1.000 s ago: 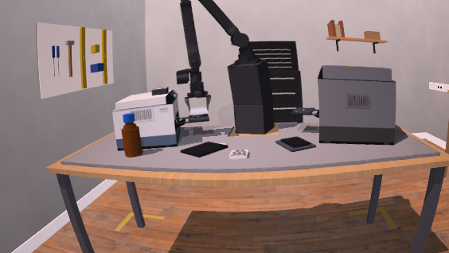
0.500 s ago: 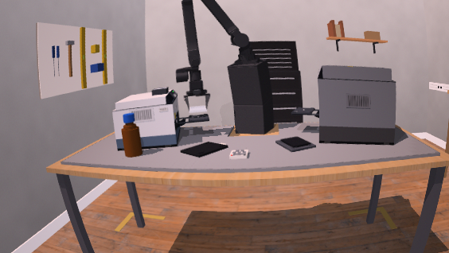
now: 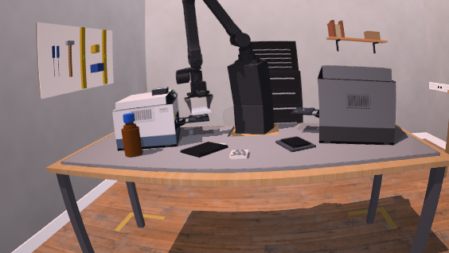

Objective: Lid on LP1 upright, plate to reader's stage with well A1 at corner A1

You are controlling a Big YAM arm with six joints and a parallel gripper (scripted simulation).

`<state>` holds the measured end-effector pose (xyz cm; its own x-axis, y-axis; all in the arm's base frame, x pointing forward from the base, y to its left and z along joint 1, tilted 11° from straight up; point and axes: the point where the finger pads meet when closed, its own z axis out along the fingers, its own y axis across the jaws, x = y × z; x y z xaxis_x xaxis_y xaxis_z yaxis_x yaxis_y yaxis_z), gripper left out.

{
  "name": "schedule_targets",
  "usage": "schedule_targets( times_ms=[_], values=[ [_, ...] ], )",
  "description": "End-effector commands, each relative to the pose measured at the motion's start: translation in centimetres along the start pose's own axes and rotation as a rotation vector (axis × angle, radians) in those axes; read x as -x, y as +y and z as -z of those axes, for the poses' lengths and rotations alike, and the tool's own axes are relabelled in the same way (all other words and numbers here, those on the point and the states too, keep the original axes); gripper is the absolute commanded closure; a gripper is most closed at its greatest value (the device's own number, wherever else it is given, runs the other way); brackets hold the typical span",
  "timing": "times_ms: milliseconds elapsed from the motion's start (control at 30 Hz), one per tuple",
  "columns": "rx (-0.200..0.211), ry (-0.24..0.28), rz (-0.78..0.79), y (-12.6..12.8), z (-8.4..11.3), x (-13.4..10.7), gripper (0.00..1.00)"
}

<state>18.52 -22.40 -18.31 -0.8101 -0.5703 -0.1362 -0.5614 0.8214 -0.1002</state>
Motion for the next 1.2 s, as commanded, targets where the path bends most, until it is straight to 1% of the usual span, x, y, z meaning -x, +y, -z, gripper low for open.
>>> schedule_targets(
  times_ms=[0,67,200,433,500,567,633,733,867,1000,1067,1167],
  values=[
    [0.005,0.002,0.033,0.1,0.3,0.4,0.14],
    [0.003,-0.001,0.056,-0.2,0.1,0.9,0.14],
    [0.022,-0.001,0.12,0.2,-0.1,2.4,0.14],
    [0.016,0.006,0.19,0.2,0.4,3.9,0.14],
    [0.028,0.006,0.217,0.6,0.2,4.5,0.14],
    [0.028,0.006,0.217,0.6,0.2,4.5,0.14],
    [0.039,0.005,0.219,0.9,0.0,4.7,0.14],
    [0.056,0.006,0.269,1.6,-0.3,5.7,0.14],
    [0.059,0.011,0.324,1.5,-0.4,6.9,0.14],
    [0.042,0.012,0.362,1.2,0.0,7.8,0.14],
    [0.048,0.012,0.388,1.5,0.1,8.3,0.14],
    [0.045,0.009,0.386,1.5,0.1,8.4,0.14]
  ],
)
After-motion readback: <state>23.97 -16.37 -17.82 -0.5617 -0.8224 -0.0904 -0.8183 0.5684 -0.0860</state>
